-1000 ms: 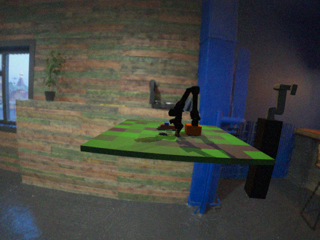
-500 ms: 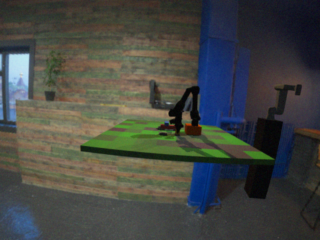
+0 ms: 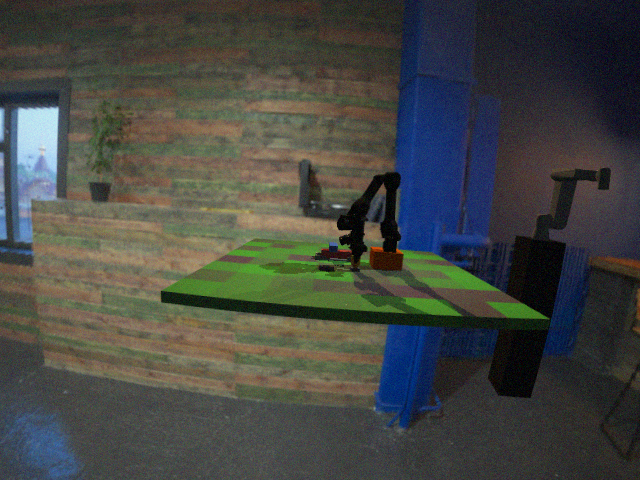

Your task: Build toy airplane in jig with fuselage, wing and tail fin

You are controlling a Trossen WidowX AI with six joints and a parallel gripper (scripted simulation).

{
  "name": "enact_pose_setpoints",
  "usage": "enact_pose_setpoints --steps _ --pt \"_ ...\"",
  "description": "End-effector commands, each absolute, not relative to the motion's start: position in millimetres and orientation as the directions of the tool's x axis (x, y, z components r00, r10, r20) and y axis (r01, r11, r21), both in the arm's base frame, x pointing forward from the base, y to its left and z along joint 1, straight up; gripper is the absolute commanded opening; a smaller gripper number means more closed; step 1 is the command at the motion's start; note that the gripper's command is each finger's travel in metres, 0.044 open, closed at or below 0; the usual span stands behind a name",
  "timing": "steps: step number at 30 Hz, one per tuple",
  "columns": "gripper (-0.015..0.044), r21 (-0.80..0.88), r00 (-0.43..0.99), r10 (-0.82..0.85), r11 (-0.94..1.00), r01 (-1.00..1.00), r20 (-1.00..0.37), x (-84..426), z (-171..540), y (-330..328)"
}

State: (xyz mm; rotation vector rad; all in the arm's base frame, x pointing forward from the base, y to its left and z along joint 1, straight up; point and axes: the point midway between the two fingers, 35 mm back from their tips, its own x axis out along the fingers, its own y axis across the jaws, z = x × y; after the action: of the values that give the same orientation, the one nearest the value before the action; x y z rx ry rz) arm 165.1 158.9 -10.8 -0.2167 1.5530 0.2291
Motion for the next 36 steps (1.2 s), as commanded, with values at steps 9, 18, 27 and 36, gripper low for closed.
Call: enact_pose_setpoints --steps 9,18,27,36 --pt "0.0000 0.017 0.013 0.021 0.961 -0.278 -1.000 171.1 28.3 164.9" --pt "0.0000 0.017 0.013 0.021 0.961 -0.277 -1.000 170.4 56.0 164.0" --pt "0.0000 0.016 0.013 0.021 0.961 -0.276 -1.000 167.1 84.3 160.6" --pt "0.0000 0.016 0.012 0.020 0.961 -0.276 -1.000 163.0 104.8 156.5"
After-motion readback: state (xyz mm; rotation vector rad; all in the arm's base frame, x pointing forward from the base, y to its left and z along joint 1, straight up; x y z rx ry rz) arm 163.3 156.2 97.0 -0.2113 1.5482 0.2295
